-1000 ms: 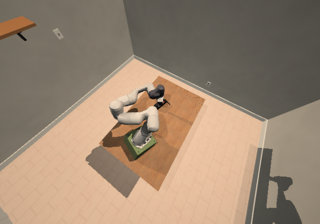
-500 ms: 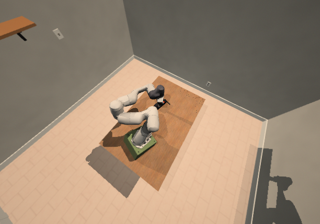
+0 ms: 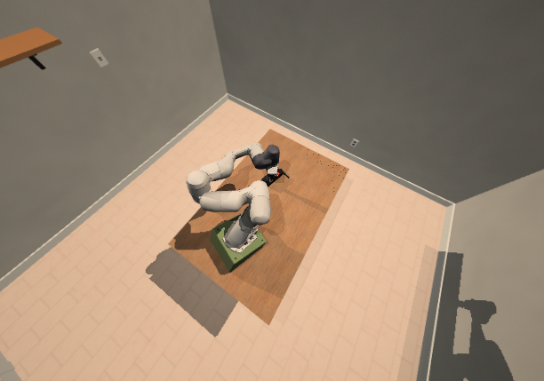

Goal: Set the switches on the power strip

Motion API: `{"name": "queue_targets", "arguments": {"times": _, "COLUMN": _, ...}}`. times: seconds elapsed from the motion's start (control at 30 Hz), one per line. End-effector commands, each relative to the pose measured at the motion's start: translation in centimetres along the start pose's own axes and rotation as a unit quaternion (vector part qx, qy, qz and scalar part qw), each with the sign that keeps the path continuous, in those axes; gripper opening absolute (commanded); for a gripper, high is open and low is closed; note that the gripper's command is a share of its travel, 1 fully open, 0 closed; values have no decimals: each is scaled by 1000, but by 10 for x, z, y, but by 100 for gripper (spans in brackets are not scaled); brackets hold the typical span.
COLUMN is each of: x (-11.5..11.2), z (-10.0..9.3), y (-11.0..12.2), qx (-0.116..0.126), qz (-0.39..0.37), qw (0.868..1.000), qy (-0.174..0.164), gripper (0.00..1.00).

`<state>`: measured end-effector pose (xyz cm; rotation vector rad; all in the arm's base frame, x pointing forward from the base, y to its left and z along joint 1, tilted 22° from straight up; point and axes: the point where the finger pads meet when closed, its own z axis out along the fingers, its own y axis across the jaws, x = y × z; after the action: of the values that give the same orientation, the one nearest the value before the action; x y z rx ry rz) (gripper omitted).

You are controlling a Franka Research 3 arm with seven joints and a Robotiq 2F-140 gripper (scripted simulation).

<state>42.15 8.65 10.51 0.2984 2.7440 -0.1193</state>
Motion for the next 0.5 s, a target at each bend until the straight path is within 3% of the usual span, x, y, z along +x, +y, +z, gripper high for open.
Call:
{"name": "queue_targets", "arguments": {"times": 0.0, "x": -2, "z": 0, "y": 1, "qx": -1, "qz": -1, "qw": 1000, "qy": -2, "gripper": 0}}
{"name": "queue_targets", "arguments": {"times": 0.47, "x": -2, "z": -3, "y": 1, "qx": -1, "qz": -1, "qw": 1000, "qy": -2, "gripper": 0}}
